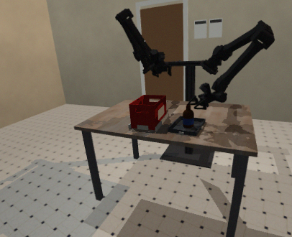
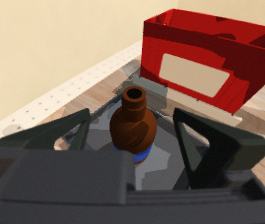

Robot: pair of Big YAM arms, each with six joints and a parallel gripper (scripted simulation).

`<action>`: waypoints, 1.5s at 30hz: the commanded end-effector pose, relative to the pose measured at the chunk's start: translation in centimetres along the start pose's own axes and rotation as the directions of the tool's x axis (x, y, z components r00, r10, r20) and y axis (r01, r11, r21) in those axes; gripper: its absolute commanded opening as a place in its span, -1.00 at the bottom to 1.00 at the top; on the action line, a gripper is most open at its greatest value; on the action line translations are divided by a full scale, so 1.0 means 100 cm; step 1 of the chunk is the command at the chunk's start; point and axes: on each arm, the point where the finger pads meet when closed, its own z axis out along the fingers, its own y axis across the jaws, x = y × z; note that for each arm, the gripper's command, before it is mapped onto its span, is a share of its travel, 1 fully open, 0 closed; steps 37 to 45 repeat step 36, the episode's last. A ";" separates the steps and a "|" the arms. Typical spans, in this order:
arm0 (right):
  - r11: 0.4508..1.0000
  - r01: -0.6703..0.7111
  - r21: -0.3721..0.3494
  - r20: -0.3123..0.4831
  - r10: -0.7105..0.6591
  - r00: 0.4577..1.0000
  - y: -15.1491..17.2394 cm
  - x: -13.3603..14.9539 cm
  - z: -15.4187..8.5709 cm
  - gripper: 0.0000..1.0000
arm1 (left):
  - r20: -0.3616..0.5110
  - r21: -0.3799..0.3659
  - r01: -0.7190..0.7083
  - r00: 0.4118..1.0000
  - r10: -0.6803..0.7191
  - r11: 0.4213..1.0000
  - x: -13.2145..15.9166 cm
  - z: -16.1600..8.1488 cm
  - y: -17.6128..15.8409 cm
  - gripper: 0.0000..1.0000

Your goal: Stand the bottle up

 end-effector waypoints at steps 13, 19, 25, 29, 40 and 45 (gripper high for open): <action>1.000 0.005 0.000 0.005 -0.005 1.000 0.000 -0.001 0.000 1.00 | -0.001 0.005 -0.006 1.000 0.006 1.000 0.005 -0.043 -0.007 1.00; 1.000 0.005 0.000 0.005 -0.005 1.000 0.000 -0.001 0.000 1.00 | 0.000 0.007 -0.005 1.000 0.005 1.000 0.006 -0.042 -0.010 1.00; 1.000 0.005 0.000 0.005 -0.005 1.000 0.000 -0.001 0.000 1.00 | 0.000 0.007 -0.005 1.000 0.005 1.000 0.006 -0.042 -0.010 1.00; 1.000 0.005 0.000 0.005 -0.005 1.000 0.000 -0.001 0.000 1.00 | 0.000 0.007 -0.005 1.000 0.005 1.000 0.006 -0.042 -0.010 1.00; 1.000 0.005 0.000 0.005 -0.005 1.000 0.000 -0.001 0.000 1.00 | 0.000 0.007 -0.005 1.000 0.005 1.000 0.006 -0.042 -0.010 1.00; 1.000 0.005 0.000 0.005 -0.005 1.000 0.000 -0.001 0.000 1.00 | 0.000 0.007 -0.005 1.000 0.005 1.000 0.006 -0.042 -0.010 1.00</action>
